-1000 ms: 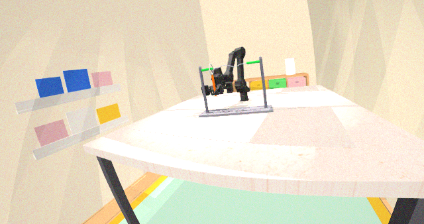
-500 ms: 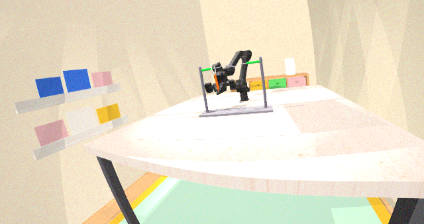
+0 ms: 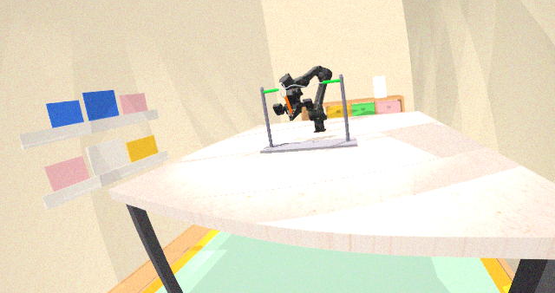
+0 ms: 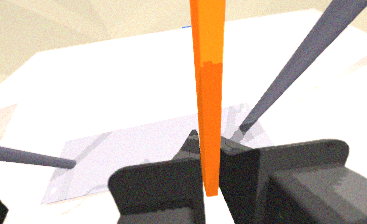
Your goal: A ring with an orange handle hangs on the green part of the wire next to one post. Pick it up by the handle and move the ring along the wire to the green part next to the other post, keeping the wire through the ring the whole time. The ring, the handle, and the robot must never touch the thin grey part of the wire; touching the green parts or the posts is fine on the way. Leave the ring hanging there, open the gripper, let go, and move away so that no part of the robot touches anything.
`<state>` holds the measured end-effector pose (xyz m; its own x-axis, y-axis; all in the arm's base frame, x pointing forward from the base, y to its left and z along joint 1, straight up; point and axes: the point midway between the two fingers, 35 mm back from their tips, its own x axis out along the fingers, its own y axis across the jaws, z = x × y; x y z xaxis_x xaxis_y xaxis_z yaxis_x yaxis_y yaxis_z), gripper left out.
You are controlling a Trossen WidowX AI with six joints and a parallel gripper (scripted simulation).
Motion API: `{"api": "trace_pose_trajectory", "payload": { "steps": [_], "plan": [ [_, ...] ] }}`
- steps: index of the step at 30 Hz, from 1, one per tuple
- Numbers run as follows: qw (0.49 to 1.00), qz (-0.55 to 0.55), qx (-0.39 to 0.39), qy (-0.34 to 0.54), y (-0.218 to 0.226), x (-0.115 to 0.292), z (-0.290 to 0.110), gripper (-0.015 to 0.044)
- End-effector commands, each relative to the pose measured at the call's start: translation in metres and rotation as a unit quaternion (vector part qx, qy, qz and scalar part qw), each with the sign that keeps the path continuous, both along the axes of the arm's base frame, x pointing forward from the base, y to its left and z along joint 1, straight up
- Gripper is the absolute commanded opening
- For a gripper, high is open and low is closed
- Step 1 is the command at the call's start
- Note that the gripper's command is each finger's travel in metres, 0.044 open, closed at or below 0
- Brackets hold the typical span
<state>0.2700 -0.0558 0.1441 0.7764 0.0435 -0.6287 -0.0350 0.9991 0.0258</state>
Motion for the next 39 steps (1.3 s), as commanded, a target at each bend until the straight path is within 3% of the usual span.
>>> {"api": "trace_pose_trajectory", "payload": {
  "steps": [1,25,39],
  "plan": [
    [1.0,-0.012,0.004,0.025,0.007,-0.007,0.007,-0.015],
    [0.951,-0.123,0.103,0.264,0.064,-0.045,0.058,-0.015],
    [0.948,-0.13,0.088,0.277,0.077,-0.043,0.068,-0.015]
  ]
}}
